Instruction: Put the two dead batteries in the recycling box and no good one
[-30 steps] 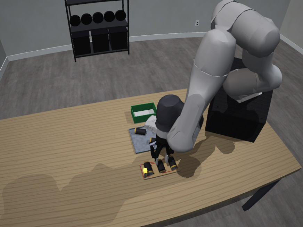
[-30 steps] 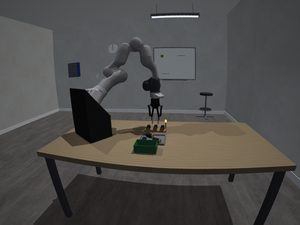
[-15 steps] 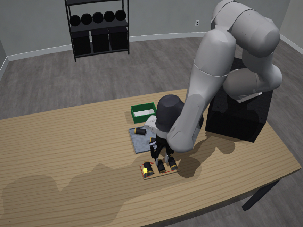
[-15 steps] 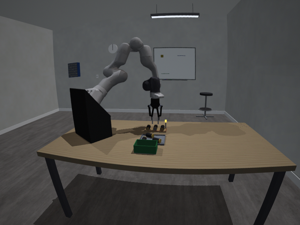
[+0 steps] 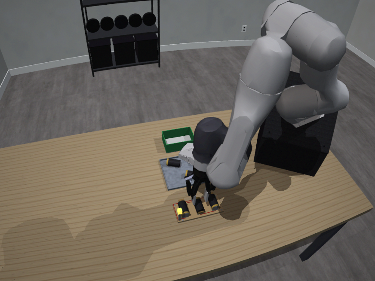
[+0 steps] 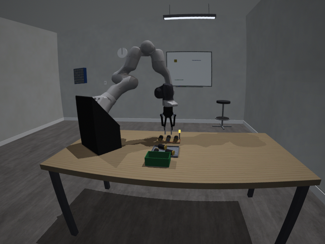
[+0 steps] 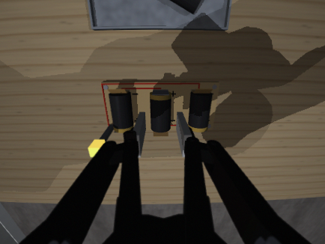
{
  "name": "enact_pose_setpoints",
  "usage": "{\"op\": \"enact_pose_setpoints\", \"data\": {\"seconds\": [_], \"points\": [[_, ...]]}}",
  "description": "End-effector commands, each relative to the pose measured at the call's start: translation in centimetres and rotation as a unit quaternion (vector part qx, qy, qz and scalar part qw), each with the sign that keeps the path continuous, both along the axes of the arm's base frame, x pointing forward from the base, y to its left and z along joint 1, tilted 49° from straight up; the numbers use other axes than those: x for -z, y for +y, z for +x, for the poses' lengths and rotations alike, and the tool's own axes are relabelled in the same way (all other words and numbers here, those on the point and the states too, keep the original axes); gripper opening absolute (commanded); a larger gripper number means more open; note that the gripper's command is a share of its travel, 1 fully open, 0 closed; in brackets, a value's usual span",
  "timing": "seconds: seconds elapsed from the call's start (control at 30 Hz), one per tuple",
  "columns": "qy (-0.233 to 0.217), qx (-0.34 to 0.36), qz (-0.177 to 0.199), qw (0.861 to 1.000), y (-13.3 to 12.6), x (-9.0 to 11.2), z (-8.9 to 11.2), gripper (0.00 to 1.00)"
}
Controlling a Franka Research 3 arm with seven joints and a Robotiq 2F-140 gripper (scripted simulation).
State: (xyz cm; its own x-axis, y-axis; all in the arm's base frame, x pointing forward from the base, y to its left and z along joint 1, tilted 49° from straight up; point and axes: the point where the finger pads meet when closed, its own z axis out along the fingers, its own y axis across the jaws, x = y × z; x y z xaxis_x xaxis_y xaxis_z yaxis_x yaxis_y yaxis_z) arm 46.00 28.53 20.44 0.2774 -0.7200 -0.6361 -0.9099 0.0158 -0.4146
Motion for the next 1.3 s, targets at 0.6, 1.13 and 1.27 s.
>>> {"op": "enact_pose_setpoints", "data": {"seconds": [0.6,1.13,1.27], "points": [[-0.002,-0.001,-0.001,1.000,2.6,2.4,1.0,0.29],[-0.002,-0.001,-0.001,1.000,3.2,2.9,1.3,0.29],[-0.002,-0.001,-0.001,1.000,3.2,2.9,1.3,0.16]]}}
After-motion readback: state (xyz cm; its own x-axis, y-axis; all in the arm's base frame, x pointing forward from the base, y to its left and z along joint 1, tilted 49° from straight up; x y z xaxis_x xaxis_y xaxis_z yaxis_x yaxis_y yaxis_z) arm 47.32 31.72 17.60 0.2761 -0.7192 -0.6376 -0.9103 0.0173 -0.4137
